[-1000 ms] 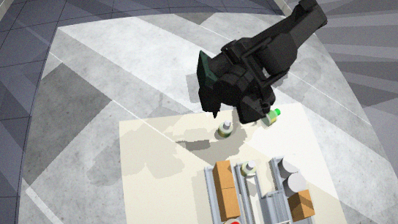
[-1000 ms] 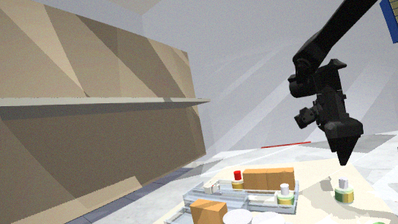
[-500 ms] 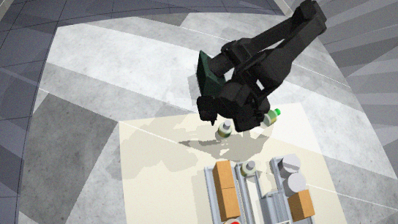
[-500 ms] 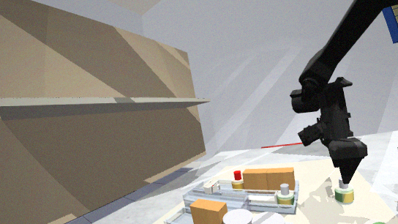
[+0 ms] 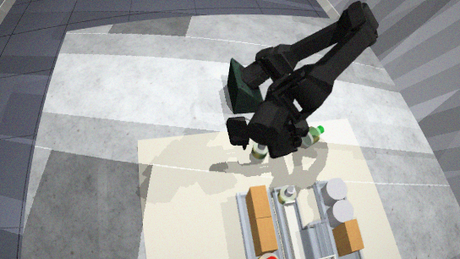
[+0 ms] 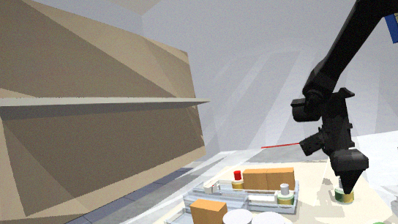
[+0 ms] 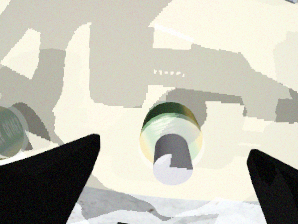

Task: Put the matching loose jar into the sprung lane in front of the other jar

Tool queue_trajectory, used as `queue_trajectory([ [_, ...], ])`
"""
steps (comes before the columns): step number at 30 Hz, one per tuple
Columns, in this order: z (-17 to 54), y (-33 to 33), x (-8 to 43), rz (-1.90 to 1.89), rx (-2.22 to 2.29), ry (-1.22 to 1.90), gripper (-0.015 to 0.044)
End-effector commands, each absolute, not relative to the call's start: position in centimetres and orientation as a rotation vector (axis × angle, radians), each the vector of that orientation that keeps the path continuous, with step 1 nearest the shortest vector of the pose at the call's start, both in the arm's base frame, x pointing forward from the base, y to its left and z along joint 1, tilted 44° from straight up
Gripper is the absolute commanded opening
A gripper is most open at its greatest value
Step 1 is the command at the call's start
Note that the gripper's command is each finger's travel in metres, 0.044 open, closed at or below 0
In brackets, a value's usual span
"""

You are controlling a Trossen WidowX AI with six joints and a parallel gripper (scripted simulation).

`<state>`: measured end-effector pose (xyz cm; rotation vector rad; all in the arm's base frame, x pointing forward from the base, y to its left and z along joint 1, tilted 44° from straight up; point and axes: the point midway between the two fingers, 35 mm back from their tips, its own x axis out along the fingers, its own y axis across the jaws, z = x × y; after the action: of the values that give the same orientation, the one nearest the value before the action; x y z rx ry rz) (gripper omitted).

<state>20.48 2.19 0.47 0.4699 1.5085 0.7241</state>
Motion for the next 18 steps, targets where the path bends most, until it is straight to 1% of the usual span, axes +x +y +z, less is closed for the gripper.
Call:
queue_trajectory([
  [1, -0.10, 2.89, 20.11, 0.728, 0.481, 1.516, 0.0440],
  [10, -0.90, 3.70, 19.96, 0.729, 0.482, 1.516, 0.0440],
  [18, -0.90, 3.70, 19.96, 0.729, 0.482, 1.516, 0.0230],
])
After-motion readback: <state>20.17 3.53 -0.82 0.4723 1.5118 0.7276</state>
